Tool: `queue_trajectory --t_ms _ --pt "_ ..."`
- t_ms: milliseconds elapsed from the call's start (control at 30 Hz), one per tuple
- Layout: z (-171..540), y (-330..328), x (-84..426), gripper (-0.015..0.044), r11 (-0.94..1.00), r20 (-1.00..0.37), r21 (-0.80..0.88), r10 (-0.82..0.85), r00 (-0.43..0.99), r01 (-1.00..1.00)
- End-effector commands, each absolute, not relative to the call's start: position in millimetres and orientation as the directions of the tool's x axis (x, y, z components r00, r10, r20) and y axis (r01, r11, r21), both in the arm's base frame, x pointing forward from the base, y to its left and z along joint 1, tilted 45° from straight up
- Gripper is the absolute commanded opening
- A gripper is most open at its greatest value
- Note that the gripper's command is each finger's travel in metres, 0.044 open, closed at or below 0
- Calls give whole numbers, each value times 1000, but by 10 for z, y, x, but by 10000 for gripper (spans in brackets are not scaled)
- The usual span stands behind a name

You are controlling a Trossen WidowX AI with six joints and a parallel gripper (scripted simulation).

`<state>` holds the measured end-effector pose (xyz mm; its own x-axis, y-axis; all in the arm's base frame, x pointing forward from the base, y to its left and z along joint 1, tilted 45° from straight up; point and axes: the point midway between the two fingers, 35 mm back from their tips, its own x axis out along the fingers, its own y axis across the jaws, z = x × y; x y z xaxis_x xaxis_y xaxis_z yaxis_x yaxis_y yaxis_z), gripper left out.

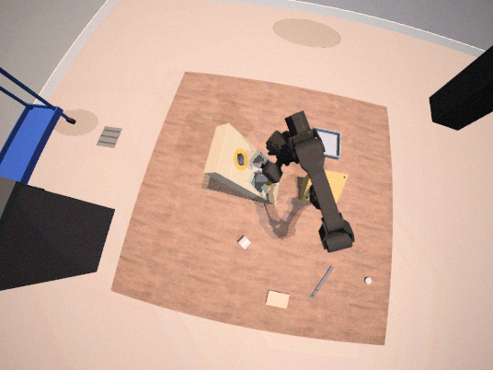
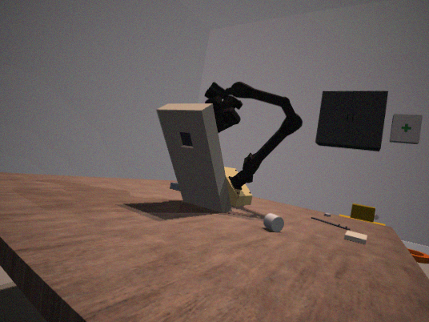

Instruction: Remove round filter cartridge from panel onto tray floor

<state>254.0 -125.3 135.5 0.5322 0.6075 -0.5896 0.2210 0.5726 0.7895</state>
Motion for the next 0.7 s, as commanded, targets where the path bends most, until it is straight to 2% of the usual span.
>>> queue_trajectory --t_ms 0,667 --pt "1175 -1058 2392 305 709 -614 701 653 443 -72" --pt "1036 -924 2499 305 711 -617 699 650 444 -71"
